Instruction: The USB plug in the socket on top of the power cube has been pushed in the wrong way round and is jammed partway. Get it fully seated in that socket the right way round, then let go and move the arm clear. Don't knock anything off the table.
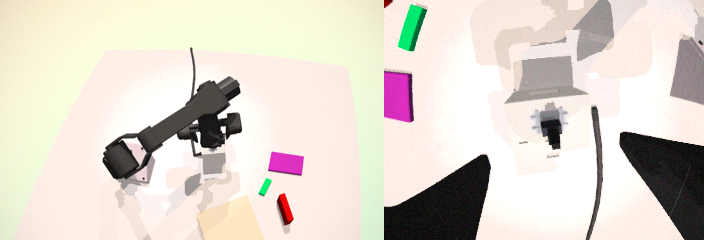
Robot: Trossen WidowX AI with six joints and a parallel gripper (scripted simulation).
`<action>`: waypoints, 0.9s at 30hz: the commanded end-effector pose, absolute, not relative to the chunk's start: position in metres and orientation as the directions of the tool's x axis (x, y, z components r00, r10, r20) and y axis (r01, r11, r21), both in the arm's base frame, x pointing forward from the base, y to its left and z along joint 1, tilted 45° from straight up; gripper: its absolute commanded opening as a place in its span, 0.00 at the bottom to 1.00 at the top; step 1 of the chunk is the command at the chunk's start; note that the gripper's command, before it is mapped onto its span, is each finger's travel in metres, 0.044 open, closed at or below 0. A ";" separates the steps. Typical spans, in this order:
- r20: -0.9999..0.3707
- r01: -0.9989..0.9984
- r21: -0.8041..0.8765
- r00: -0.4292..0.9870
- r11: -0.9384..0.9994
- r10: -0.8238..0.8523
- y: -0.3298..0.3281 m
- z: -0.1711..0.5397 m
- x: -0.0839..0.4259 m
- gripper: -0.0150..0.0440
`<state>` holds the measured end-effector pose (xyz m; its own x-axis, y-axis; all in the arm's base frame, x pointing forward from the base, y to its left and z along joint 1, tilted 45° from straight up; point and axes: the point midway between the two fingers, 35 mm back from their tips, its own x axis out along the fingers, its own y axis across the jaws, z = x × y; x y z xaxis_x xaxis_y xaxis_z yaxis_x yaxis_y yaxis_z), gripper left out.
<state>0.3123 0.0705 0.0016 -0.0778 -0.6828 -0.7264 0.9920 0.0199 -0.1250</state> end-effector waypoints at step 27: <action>-0.725 0.992 -0.127 -0.080 0.018 -0.684 0.064 -0.005 0.311 0.38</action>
